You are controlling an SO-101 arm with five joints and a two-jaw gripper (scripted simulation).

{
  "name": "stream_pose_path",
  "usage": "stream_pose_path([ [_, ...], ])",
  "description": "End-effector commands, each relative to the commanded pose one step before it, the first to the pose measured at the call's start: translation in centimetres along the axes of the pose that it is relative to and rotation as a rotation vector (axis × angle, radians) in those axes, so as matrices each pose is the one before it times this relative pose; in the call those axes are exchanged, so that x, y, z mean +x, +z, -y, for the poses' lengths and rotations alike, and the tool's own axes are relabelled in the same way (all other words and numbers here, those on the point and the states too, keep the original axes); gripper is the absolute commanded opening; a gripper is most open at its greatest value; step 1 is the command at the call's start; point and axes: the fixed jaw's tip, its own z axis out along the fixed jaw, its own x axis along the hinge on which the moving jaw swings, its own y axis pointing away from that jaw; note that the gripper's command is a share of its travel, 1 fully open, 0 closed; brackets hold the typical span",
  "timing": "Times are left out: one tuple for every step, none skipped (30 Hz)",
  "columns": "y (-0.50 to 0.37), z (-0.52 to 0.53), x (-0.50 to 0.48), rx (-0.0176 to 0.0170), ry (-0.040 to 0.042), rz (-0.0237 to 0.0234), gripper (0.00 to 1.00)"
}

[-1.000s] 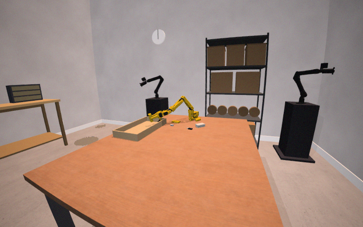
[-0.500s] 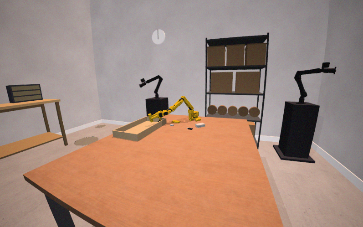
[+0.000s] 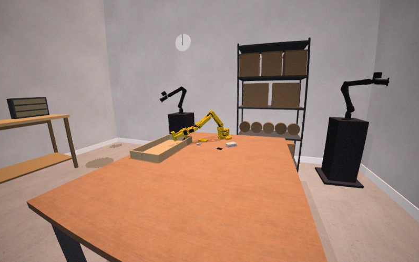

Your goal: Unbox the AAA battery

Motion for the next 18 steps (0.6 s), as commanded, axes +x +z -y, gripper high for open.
stream_pose_path([
  [-0.3528, 0.132, 3.1766, 0.00294, -0.01183, -0.08385, 0.22],
  [-0.0146, -0.014, 0.0884, -0.00033, -0.00048, 0.0, 0.22],
  [-0.0157, -0.014, 0.0915, -0.0003, -0.00048, 0.0, 0.22],
  [-0.0167, -0.014, 0.094, -0.00033, -0.00051, 0.0, 0.22],
  [-0.0177, -0.015, 0.097, -0.00033, -0.00051, 0.0, 0.22],
  [-0.0182, -0.015, 0.0994, -0.00036, -0.00054, 0.0, 0.22],
  [-0.0198, -0.016, 0.1019, -0.00033, -0.00054, 0.0, 0.22],
  [0.0, 0.0, 0.0, 0.0, 0.0, 0.0, 0.22],
  [0.0, 0.0, 0.0, 0.0, 0.0, 0.0, 0.22],
  [-0.0205, -0.016, 0.1049, -0.00037, -0.00055, -0.00001, 0.22],
  [-0.0221, -0.016, 0.1073, -0.00038, -0.00058, 0.0, 0.22],
  [-0.0226, -0.017, 0.1091, -0.00038, -0.00058, 0.00003, 0.22],
  [-0.0241, -0.018, 0.1122, -0.00038, -0.00061, 0.0, 0.22],
  [-0.0257, -0.018, 0.1142, -0.00041, -0.00062, 0.0, 0.22],
  [-0.0261, -0.019, 0.116, -0.00038, -0.00065, 0.0, 0.22],
  [-0.0277, -0.019, 0.1185, -0.00041, -0.00062, 0.0, 0.22],
  [-0.0293, -0.019, 0.1205, -0.00044, -0.00065, 0.0, 0.22],
  [-0.0297, -0.02, 0.1229, -0.00041, -0.00068, 0.0, 0.22],
])
